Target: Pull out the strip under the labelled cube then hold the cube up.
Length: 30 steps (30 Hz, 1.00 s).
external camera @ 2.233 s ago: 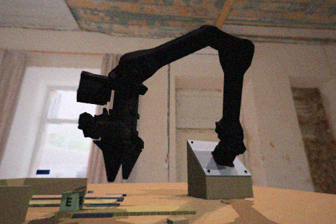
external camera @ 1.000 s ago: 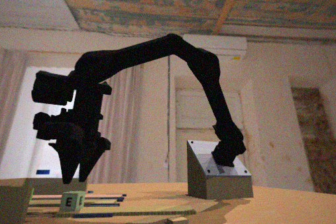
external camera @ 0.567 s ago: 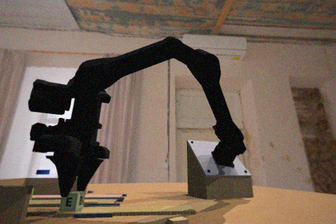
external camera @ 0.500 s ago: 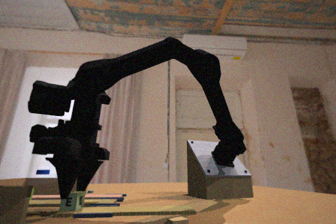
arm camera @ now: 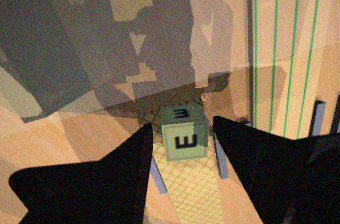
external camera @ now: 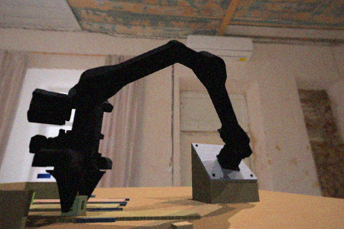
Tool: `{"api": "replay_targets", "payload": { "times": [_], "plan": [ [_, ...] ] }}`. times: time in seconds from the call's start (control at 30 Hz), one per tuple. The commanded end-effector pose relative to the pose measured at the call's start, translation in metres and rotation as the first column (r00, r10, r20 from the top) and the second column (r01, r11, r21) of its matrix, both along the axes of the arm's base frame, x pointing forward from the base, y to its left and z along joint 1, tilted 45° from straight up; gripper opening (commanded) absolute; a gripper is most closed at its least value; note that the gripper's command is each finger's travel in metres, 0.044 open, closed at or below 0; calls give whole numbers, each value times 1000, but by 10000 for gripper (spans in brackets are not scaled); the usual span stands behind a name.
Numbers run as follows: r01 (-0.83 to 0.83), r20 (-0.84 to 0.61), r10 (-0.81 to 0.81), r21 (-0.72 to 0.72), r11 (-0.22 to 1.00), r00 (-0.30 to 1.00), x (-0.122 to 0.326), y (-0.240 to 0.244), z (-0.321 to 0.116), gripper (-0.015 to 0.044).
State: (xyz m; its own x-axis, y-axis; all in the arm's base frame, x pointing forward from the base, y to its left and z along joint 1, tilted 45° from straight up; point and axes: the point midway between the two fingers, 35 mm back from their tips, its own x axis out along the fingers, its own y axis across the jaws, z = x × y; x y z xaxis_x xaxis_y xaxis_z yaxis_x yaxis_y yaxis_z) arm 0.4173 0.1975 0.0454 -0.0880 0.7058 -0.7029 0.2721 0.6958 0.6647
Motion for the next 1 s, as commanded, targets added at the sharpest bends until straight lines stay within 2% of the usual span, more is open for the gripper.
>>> {"api": "replay_targets", "payload": {
  "times": [0.0,0.07,0.33,0.47,0.97],
  "plan": [
    [0,0,0,0,1000,1000,0,0,0,198],
    [0,0,0,0,1000,1000,0,0,0,145],
    [0,0,0,0,1000,1000,0,0,0,92],
    [0,0,0,0,1000,1000,-2,-2,1,0],
    [0,-8,0,-1,1000,1000,-49,-48,15,0]
  ]
}}
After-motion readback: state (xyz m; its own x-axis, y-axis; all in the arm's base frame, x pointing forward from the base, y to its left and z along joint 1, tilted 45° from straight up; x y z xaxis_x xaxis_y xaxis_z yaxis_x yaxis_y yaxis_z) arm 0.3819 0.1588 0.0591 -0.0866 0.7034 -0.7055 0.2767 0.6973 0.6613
